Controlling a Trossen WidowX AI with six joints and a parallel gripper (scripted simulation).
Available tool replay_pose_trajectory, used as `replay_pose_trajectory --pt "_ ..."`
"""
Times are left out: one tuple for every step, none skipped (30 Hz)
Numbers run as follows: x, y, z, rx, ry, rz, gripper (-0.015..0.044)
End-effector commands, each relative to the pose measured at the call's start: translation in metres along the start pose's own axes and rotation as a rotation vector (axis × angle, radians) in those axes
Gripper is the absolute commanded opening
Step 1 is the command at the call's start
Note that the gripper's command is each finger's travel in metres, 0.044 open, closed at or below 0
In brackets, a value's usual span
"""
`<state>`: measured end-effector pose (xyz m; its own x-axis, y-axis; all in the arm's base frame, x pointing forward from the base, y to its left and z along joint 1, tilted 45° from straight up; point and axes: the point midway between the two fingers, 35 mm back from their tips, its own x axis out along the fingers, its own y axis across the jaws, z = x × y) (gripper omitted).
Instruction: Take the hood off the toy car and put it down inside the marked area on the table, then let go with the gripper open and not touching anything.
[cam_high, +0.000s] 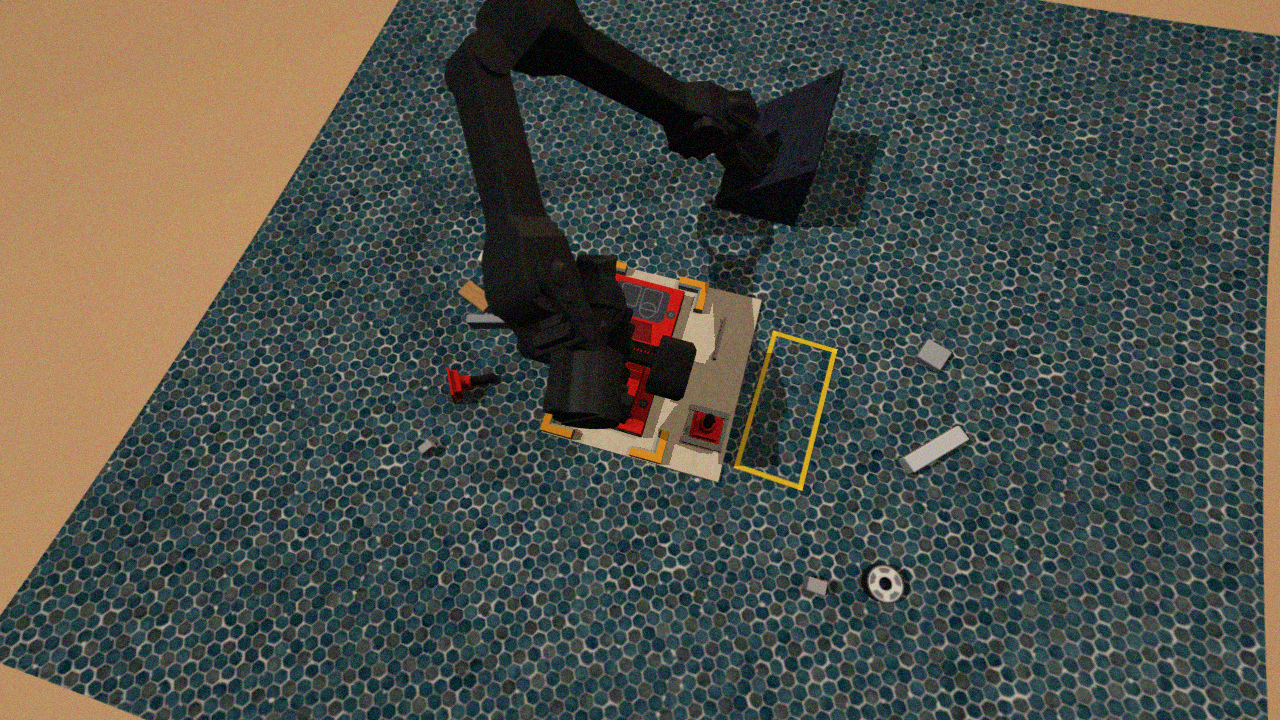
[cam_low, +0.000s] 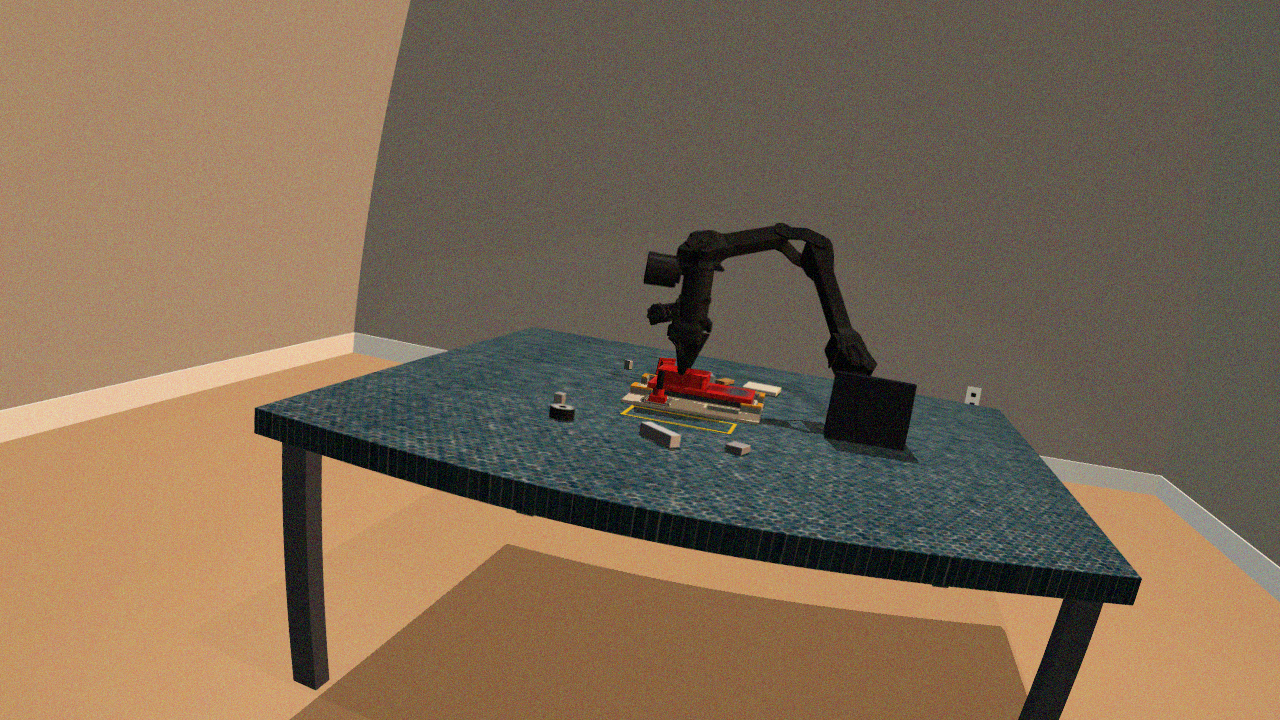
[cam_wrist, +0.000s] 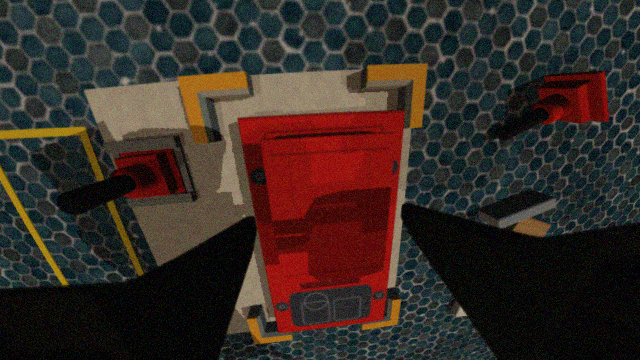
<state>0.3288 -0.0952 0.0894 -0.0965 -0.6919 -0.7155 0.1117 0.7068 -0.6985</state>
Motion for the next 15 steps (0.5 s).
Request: replay_pose_trajectory --pt "0.0026 -0.0005 -0.0004 -0.005 0.000 -0.004 0.0440" --pt "0.0031 -0.0005 -0.0004 -0.005 0.000 -0.004 0.0440" --pt "0.0036 -0.0005 -0.0004 -0.005 0.000 -0.004 0.0440" --pt "0.0041 -0.0005 -0.0004 -0.005 0.000 -0.004 0.0440" --pt "0.0046 -0.0005 -0.0004 -0.004 0.000 -0.004 0.0440" --pt "0.0051 -0.0005 -0.0004 -0.004 0.000 -0.004 0.0440" --pt "0.0056 -0.0005 -0.0004 -0.004 0.000 -0.004 0.0440" --pt "0.0061 -0.0005 -0.0004 -0.004 0.000 -0.004 0.0440" --pt "0.0066 -0.0005 -0.0005 -0.004 0.000 -0.004 0.0440" --pt "0.0070 -0.0005 -0.0005 -0.004 0.000 -0.004 0.0440" --pt "0.0075 -0.0005 -0.0005 -0.004 0.000 -0.004 0.0440" --pt "0.0080 -0.0005 -0.0005 -0.004 0.000 -0.004 0.0440" --pt "0.0085 -0.0005 -0.0005 -0.004 0.000 -0.004 0.0440" --pt "0.0090 -0.0005 -0.0005 -0.004 0.000 -0.004 0.0440" --pt "0.0095 -0.0006 -0.0005 -0.004 0.000 -0.004 0.0440"
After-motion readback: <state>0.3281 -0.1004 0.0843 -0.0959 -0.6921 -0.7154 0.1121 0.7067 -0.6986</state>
